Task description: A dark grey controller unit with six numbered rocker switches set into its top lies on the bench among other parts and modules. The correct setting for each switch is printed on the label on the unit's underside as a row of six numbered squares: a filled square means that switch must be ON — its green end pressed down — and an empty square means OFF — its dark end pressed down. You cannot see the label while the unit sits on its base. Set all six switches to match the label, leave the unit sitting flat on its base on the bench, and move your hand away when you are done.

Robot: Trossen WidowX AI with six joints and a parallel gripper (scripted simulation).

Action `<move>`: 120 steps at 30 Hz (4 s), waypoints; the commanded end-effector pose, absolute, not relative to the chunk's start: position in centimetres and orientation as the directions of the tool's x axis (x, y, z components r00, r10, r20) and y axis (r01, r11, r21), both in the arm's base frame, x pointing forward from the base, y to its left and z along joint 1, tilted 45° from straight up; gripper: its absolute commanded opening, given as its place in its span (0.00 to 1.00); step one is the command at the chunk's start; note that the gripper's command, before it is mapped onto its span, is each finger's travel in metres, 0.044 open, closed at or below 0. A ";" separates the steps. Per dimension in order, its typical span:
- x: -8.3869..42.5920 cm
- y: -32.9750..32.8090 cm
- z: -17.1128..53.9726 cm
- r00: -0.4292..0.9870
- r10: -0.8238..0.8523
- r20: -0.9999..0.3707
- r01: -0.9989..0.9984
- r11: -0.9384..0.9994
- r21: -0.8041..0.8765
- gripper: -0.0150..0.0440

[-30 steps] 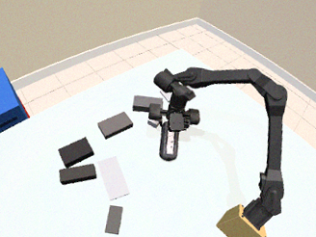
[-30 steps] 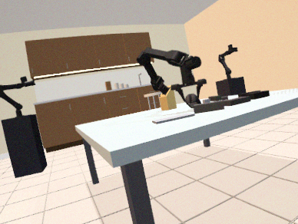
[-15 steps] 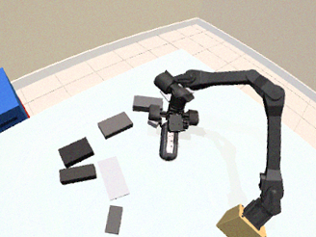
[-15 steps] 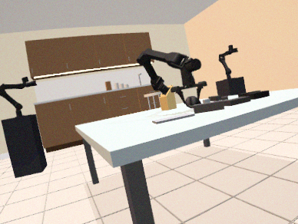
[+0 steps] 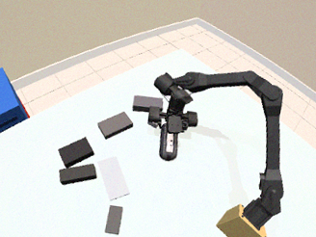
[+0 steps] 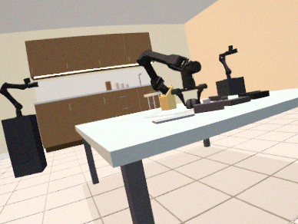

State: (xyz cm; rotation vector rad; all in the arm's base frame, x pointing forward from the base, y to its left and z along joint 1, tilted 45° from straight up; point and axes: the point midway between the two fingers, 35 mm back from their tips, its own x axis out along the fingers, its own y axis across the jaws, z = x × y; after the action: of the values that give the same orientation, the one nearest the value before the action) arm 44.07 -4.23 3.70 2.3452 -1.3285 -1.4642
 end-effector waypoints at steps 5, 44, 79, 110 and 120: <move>44.1 -4.5 2.9 0.164 -0.693 -0.702 -0.610 -0.631 0.480 0.83; 39.1 -0.3 2.5 0.165 -0.697 -0.697 -0.624 -0.621 0.473 1.00; 37.3 -0.5 5.9 0.371 -0.448 -0.814 -0.803 0.286 -0.523 0.25; 37.1 -0.5 6.5 0.410 -0.410 -0.815 -0.682 0.456 -0.572 0.25; 39.4 -0.6 6.9 0.311 -0.510 -0.802 -0.932 0.003 -0.364 0.65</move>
State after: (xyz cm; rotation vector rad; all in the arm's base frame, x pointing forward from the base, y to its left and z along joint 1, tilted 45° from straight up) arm 38.24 -0.65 6.72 3.1509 -2.8372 -0.8872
